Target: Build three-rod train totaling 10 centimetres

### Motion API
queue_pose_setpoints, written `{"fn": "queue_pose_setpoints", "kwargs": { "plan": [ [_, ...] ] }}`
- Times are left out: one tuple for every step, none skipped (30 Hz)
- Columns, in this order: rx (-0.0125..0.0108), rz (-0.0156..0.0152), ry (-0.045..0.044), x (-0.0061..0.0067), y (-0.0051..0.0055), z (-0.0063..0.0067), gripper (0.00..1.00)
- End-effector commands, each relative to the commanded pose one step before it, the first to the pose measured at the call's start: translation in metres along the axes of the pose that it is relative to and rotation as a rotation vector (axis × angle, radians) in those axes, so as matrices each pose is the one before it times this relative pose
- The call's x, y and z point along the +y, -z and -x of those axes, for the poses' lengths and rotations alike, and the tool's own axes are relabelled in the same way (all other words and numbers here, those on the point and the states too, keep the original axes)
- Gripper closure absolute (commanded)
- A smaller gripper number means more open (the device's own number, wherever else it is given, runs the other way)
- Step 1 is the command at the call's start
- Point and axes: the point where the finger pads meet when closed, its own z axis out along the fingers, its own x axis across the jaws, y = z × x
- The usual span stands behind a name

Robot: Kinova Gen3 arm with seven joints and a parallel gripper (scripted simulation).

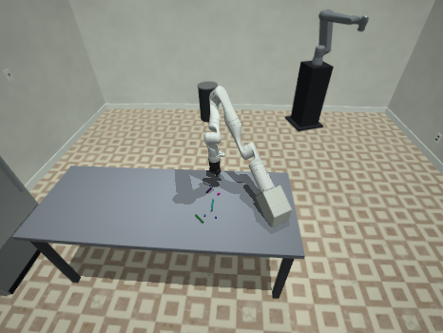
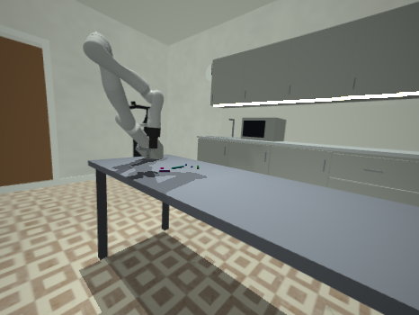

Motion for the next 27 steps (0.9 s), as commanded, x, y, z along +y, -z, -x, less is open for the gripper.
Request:
{"fn": "queue_pose_setpoints", "kwargs": {
  "plan": [
    [-0.00060, 0.02669, 0.00058, 0.00694, 0.00720, 0.00054, 0.76],
    [0.00000, 0.00000, 0.00000, 0.00000, 0.00000, 0.00000, 0.76],
    [0.00003, 0.00000, 0.00002, -0.00001, 0.00227, -0.00001, 0.76],
    [-0.00004, 0.00001, -0.00002, 0.00001, 0.00211, 0.00001, 0.76],
    [0.00006, -0.00001, 0.00004, -0.00001, 0.00194, -0.00002, 0.76],
    [-0.00005, 0.00001, -0.00003, 0.00001, 0.00177, 0.00002, 0.76],
    [0.00000, 0.00000, 0.00000, 0.00000, 0.00159, 0.00000, 0.76],
    [0.00004, -0.00001, 0.00003, -0.00001, 0.00140, -0.00002, 0.76],
    [-0.00001, 0.00000, -0.00001, 0.00000, 0.00123, 0.00000, 0.76],
    [-0.00003, 0.00000, -0.00002, 0.00001, 0.00105, 0.00001, 0.76],
    [0.00000, 0.00000, 0.00000, 0.00000, 0.00088, 0.00000, 0.76],
    [0.00001, 0.00000, 0.00001, 0.00000, 0.00071, 0.00000, 0.76],
    [0.00001, 0.00000, 0.00001, 0.00000, 0.00055, -0.00001, 0.76],
    [0.00001, 0.00000, 0.00001, 0.00000, 0.00041, -0.00001, 0.76],
    [0.00001, 0.00000, 0.00001, 0.00000, 0.00029, 0.00000, 0.76],
    [0.00001, 0.00000, 0.00001, 0.00000, 0.00018, 0.00000, 0.76],
    [0.00000, 0.00000, 0.00000, 0.00000, 0.00010, 0.00000, 0.76],
    [0.00000, 0.00000, 0.00000, 0.00000, 0.00000, 0.00000, 0.76],
    [0.00000, 0.00000, 0.00000, 0.00000, 0.00000, 0.00000, 0.76],
    [0.00000, 0.00000, 0.00000, 0.00000, 0.00004, 0.00000, 0.76],
    [0.00000, 0.00000, 0.00000, 0.00000, 0.00001, 0.00000, 0.76],
    [0.00000, 0.00000, 0.00000, 0.00000, 0.00000, 0.00000, 0.76],
    [0.00000, 0.00000, 0.00000, 0.00000, 0.00000, 0.00000, 0.76],
    [0.00000, 0.00000, 0.00000, 0.00000, 0.00000, 0.00000, 0.76],
    [0.00000, 0.00000, 0.00000, 0.00000, 0.00000, 0.00000, 0.76],
    [0.00000, 0.00000, 0.00000, 0.00000, 0.00000, 0.00000, 0.76],
    [0.00000, 0.00000, 0.00000, 0.00000, 0.00000, 0.00000, 0.76]
  ]
}}
